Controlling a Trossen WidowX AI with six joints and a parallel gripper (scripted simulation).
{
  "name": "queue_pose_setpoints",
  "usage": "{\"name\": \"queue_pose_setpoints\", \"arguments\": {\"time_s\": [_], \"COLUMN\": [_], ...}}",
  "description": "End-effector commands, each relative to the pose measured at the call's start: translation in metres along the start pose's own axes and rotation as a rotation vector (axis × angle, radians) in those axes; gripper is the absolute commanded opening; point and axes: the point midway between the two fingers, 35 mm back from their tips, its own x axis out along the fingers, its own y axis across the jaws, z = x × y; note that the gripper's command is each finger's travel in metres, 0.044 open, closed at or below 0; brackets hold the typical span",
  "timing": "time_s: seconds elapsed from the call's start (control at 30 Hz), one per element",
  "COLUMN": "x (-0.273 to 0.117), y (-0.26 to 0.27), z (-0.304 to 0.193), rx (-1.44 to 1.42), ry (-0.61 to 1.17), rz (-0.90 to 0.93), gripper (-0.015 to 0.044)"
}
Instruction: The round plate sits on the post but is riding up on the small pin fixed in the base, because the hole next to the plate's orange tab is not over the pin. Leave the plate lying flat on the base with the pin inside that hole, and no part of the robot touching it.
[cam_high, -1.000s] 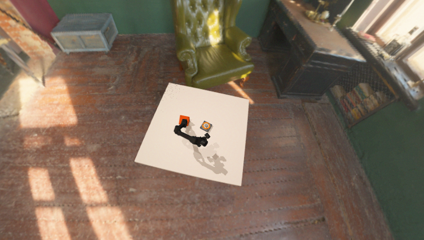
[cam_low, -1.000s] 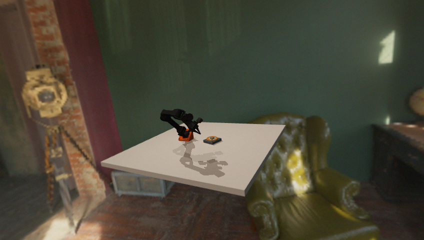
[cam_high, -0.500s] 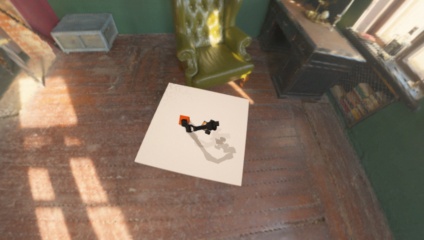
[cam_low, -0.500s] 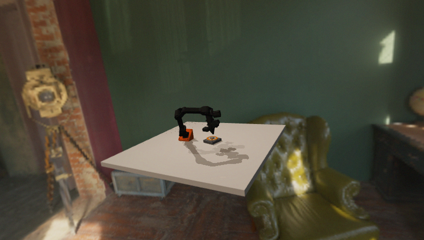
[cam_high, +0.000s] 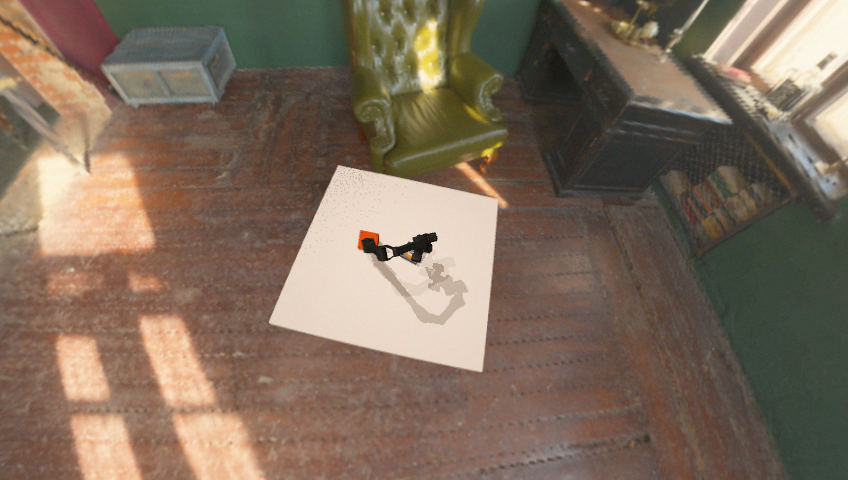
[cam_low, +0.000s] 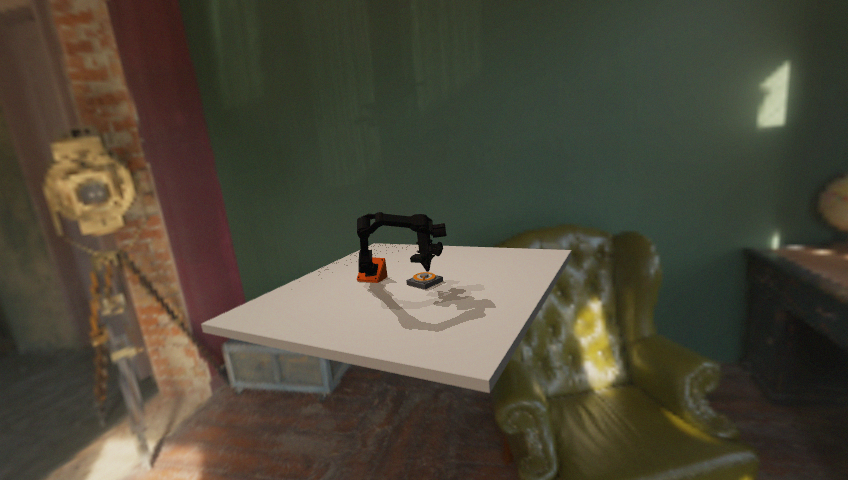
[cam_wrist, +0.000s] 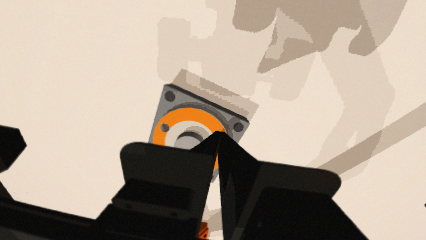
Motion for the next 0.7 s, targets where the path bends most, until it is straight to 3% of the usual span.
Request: {"name": "queue_pose_setpoints", "arguments": {"time_s": [0.0, 0.67], "x": [0.02, 0.033], "y": [-0.001, -0.012], "z": [-0.003, -0.015], "rx": [-0.011, -0.011], "ry": [0.008, 0.008], "rz": [-0.009, -0.011], "gripper": [0.0, 0.0]}}
